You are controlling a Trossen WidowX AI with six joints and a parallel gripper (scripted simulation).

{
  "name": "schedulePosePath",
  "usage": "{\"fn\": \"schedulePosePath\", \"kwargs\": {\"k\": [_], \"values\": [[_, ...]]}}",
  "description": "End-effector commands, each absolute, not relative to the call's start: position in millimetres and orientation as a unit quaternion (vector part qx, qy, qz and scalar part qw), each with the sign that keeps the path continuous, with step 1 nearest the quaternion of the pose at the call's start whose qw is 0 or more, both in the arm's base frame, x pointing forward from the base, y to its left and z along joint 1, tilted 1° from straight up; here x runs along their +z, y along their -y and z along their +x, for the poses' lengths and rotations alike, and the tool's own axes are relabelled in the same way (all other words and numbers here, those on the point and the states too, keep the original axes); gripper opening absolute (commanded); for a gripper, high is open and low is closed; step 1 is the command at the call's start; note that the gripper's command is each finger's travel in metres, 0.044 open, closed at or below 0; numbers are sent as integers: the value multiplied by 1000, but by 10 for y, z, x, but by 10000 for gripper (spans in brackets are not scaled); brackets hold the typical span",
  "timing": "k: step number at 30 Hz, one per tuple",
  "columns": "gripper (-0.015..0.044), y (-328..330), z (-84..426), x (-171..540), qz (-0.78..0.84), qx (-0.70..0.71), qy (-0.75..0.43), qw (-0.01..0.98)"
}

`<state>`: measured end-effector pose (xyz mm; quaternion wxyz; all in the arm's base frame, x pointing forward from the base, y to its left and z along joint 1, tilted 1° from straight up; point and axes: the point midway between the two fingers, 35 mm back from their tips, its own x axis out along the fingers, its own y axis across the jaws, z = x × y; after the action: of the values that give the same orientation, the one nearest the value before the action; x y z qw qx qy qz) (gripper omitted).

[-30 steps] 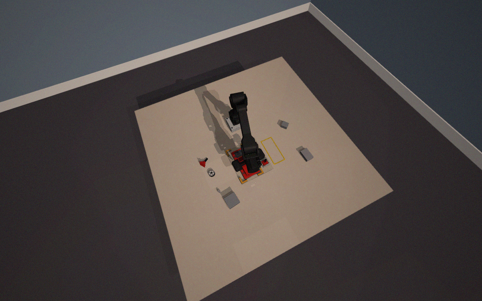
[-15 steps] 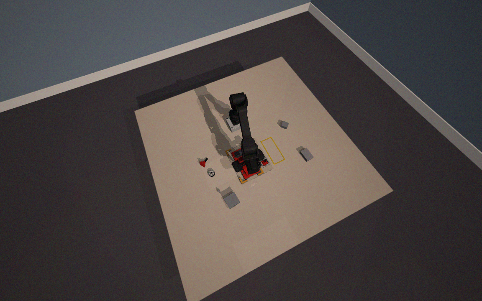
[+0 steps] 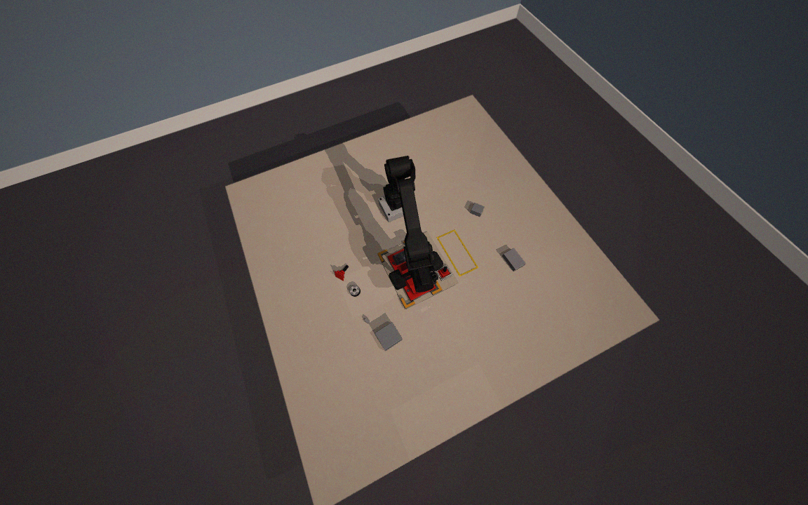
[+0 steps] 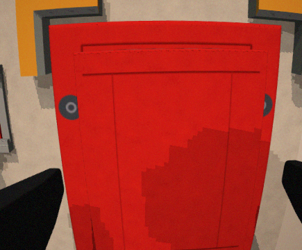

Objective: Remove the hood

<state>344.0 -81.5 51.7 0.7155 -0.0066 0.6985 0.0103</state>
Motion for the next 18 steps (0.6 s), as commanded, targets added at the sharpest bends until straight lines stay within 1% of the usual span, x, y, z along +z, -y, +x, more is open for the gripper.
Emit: {"fn": "schedulePosePath", "kwargs": {"k": [1, 18], "values": [[440, 808, 3434, 487, -4, 10, -699, 715], [440, 807, 3436, 404, -4, 10, -699, 715]]}}
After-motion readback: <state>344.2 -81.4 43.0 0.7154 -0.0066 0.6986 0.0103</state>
